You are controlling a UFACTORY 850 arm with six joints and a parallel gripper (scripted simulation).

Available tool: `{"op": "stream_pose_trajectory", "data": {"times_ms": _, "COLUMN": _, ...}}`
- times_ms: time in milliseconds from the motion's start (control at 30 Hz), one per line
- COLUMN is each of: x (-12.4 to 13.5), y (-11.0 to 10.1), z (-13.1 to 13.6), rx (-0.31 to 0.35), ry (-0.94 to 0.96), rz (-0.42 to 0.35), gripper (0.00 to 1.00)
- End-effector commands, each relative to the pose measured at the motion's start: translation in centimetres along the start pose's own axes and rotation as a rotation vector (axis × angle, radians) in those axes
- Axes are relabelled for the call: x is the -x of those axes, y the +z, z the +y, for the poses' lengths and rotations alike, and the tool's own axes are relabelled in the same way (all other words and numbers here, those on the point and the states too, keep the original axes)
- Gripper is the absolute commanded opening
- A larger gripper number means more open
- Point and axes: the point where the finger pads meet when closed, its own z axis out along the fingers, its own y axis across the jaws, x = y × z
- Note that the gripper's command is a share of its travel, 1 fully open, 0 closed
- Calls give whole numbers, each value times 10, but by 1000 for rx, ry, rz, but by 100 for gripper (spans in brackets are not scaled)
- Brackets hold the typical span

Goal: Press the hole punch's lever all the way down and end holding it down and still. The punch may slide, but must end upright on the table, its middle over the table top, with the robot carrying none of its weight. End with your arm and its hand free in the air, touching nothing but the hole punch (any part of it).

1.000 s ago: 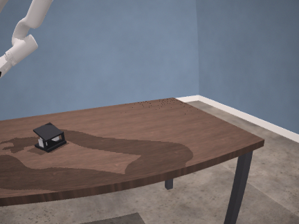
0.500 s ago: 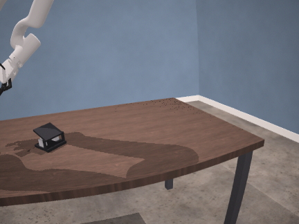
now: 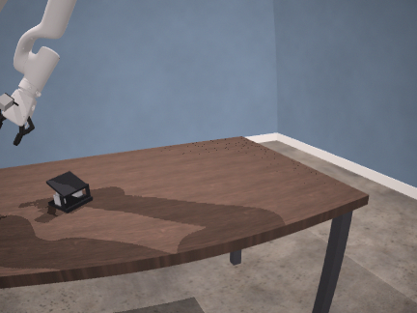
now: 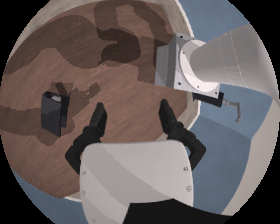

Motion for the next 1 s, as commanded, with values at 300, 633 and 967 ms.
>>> {"op": "stream_pose_trajectory", "data": {"times_ms": 300, "x": 5, "y": -2, "z": -69, "rx": -206, "ry": -262, "rz": -72, "gripper": 100}}
{"op": "stream_pose_trajectory", "data": {"times_ms": 633, "x": 11, "y": -14, "z": -117, "rx": -371, "ry": -491, "rz": -102, "gripper": 100}}
{"op": "stream_pose_trajectory", "data": {"times_ms": 967, "x": 15, "y": -24, "z": -146, "rx": -482, "ry": -655, "rz": -108, "gripper": 100}}
